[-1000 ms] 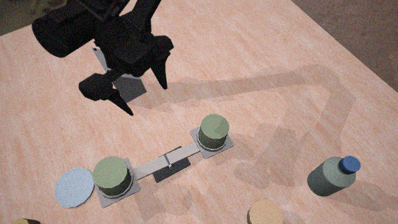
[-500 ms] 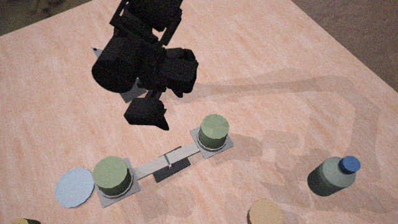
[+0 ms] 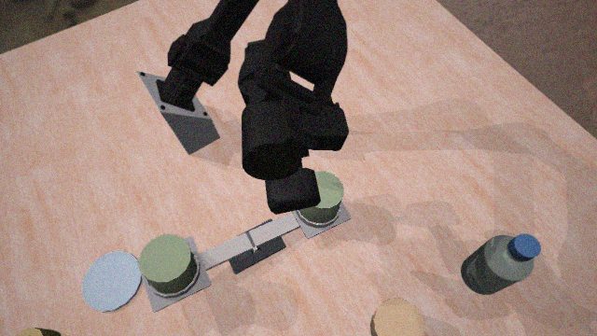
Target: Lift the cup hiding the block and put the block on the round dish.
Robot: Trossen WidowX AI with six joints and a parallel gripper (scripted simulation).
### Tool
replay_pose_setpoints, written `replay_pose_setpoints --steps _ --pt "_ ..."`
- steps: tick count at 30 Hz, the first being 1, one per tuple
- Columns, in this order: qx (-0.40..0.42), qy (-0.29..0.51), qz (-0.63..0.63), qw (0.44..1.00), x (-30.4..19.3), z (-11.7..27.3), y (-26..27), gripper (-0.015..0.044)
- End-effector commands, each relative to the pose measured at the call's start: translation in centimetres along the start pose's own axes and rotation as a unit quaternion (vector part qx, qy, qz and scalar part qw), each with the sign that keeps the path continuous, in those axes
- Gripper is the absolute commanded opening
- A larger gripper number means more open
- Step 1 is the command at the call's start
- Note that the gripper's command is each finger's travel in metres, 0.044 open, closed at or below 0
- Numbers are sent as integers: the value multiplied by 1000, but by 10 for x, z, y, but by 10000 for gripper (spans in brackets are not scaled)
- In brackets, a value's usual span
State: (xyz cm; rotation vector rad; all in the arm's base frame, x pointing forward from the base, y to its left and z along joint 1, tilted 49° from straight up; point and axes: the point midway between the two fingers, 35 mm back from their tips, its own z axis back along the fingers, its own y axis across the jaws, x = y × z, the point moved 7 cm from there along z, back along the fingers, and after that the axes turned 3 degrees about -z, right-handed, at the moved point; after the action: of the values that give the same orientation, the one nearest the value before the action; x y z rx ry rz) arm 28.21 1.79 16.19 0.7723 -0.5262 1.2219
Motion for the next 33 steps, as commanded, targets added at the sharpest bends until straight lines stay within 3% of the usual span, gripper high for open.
replay_pose_setpoints --steps 1,9,33 --pt "27 16 65 997 18 -14 -3 440" --pt "67 28 159 985 41 -35 -4 440" --pt "68 29 161 984 39 -64 -1 440"
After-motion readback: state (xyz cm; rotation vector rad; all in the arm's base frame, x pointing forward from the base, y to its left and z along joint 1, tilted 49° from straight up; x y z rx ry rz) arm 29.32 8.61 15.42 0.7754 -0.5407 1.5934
